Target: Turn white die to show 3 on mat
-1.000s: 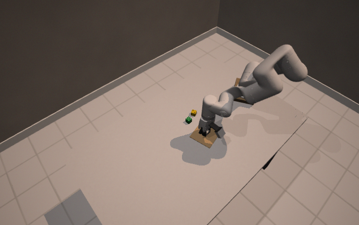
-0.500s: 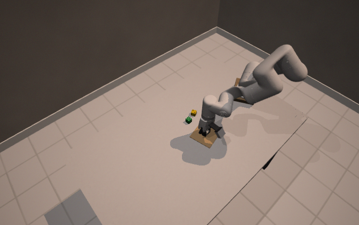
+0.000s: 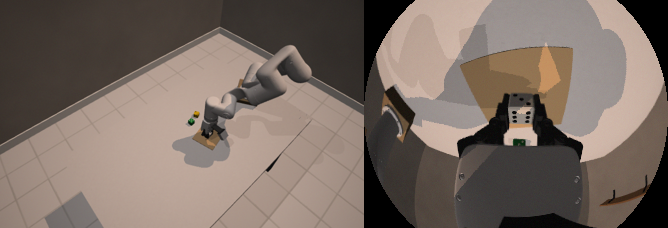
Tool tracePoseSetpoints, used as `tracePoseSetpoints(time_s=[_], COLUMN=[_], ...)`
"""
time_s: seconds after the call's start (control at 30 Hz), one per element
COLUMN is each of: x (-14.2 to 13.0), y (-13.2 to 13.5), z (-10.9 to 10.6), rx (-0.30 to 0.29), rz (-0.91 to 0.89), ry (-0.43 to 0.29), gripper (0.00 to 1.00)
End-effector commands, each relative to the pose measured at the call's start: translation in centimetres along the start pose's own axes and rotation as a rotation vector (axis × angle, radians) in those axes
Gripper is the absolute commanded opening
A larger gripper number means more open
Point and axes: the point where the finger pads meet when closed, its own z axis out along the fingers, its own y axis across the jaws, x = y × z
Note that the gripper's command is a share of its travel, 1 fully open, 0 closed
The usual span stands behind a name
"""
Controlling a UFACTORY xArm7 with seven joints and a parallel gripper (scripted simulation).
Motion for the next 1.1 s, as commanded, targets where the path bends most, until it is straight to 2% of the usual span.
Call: tracePoseSetpoints(time_s=[0.0, 1.07], x=[-0.04, -0.04], y=[0.09, 0.1], z=[-0.06, 0.26], rx=[-0.002, -0.002], rz=[0.001, 0.001], ry=[-0.001, -0.001], gripper=[0.27, 0.27])
